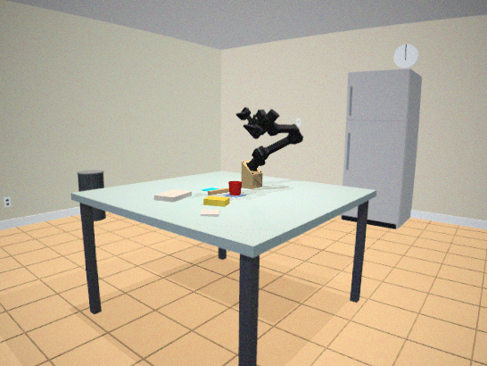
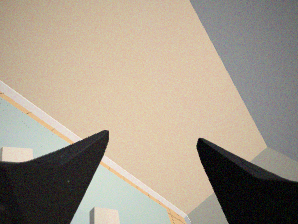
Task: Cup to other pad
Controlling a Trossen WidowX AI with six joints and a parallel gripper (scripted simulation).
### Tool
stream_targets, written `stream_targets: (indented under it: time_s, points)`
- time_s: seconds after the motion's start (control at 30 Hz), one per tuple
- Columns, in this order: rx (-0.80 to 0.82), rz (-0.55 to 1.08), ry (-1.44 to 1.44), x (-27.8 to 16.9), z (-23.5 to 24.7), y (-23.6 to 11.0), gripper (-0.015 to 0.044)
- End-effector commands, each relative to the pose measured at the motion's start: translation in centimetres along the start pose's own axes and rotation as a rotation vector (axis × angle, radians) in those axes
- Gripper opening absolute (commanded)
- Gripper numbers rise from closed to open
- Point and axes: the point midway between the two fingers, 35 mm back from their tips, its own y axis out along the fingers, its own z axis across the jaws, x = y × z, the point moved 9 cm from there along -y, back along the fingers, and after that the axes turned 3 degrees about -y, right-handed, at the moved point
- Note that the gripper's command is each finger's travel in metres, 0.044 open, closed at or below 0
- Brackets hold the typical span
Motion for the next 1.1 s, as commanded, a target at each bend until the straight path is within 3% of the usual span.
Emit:
stream_targets:
  time_s: [0.0,0.07,0.3,0.43,0.6,0.7,1.07]
  points:
    - [0.007,0.016,0.007,-0.2,0.0,0.2,0.0374]
    - [0.056,0.147,0.063,-2.1,0.3,1.2,0.0321]
    - [0.191,0.896,0.477,-12.1,2.0,3.3,0.0148]
    - [0.145,1.333,0.771,-16.6,2.8,2.2,0.0148]
    - [-0.052,1.844,1.153,-20.0,3.7,0.1,0.0148]
    - [-0.089,1.907,1.203,-19.9,4.2,0.4,0.0148]
    - [-0.092,1.909,1.205,-20.1,4.6,0.4,0.0148]
